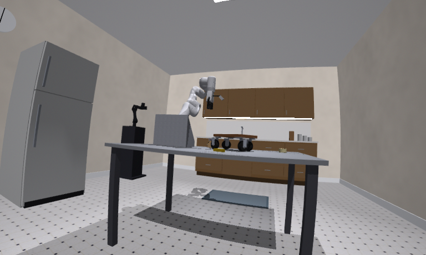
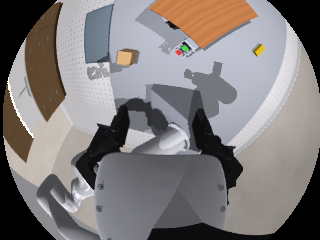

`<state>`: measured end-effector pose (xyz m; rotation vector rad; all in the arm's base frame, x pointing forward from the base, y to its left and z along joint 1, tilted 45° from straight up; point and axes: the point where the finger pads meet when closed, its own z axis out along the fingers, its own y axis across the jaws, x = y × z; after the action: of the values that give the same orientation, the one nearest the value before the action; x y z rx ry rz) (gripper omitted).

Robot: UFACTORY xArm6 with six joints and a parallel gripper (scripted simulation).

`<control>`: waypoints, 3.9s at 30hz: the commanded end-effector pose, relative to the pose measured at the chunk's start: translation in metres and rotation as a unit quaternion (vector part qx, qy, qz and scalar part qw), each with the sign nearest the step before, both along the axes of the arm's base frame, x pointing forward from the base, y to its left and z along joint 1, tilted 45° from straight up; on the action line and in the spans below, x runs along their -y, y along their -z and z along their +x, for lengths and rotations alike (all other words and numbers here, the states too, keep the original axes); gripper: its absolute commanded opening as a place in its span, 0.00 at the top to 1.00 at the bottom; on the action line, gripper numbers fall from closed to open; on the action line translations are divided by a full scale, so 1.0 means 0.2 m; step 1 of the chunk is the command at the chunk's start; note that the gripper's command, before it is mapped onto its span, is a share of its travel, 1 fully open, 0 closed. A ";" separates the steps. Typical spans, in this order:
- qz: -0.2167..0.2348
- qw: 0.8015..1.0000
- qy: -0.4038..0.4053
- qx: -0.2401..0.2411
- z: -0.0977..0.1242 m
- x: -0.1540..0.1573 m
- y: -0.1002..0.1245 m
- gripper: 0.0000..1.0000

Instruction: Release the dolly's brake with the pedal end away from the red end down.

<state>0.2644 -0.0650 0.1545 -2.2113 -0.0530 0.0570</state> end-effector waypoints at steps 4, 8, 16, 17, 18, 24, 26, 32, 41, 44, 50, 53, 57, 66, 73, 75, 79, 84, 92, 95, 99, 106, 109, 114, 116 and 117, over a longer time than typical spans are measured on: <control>-0.001 1.000 0.000 0.001 0.00 0.00 0.00 0.00; -0.001 1.000 0.000 0.001 0.00 0.00 0.00 0.00; -0.001 1.000 0.000 0.001 0.00 0.00 0.00 0.00; -0.001 1.000 0.000 0.001 0.00 0.00 0.00 0.00; -0.001 1.000 0.000 0.002 0.00 0.00 0.00 1.00; -0.008 0.994 -0.059 0.091 0.10 -0.09 0.13 1.00; -0.011 0.989 -0.080 0.121 0.13 -0.12 0.18 1.00; -0.020 0.975 -0.127 0.184 0.18 -0.20 0.28 1.00; -0.036 0.943 -0.197 0.265 0.23 -0.30 0.44 1.00; -0.041 0.933 -0.217 0.285 0.24 -0.32 0.48 1.00; -0.051 0.908 -0.260 0.325 0.24 -0.38 0.57 1.00; -0.052 0.906 -0.262 0.327 0.24 -0.38 0.57 1.00; -0.052 0.906 -0.262 0.327 0.24 -0.38 0.57 1.00; -0.053 0.915 -0.249 0.313 0.24 -0.38 0.57 1.00; -0.057 0.937 -0.213 0.272 0.24 -0.39 0.58 1.00; -0.059 0.949 -0.189 0.246 0.24 -0.39 0.58 1.00; -0.065 0.974 -0.127 0.176 0.24 -0.40 0.59 1.00; -0.069 0.990 -0.066 0.108 0.24 -0.41 0.60 1.00; -0.073 0.995 0.057 -0.026 0.24 -0.44 0.63 1.00; -0.074 0.989 0.101 -0.074 0.24 -0.45 0.64 1.00; -0.073 0.975 0.159 -0.138 0.24 -0.47 0.66 1.00; -0.071 0.936 0.249 -0.239 0.24 -0.48 0.68 1.00; -0.069 0.912 0.289 -0.283 0.24 -0.49 0.69 1.00; -0.066 0.862 0.353 -0.357 0.24 -0.51 0.70 1.00; -0.064 0.840 0.377 -0.385 0.24 -0.51 0.71 1.00; -0.063 0.828 0.389 -0.399 0.24 -0.51 0.71 1.00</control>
<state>0.3109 0.0358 0.0146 -2.1068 1.0747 0.4162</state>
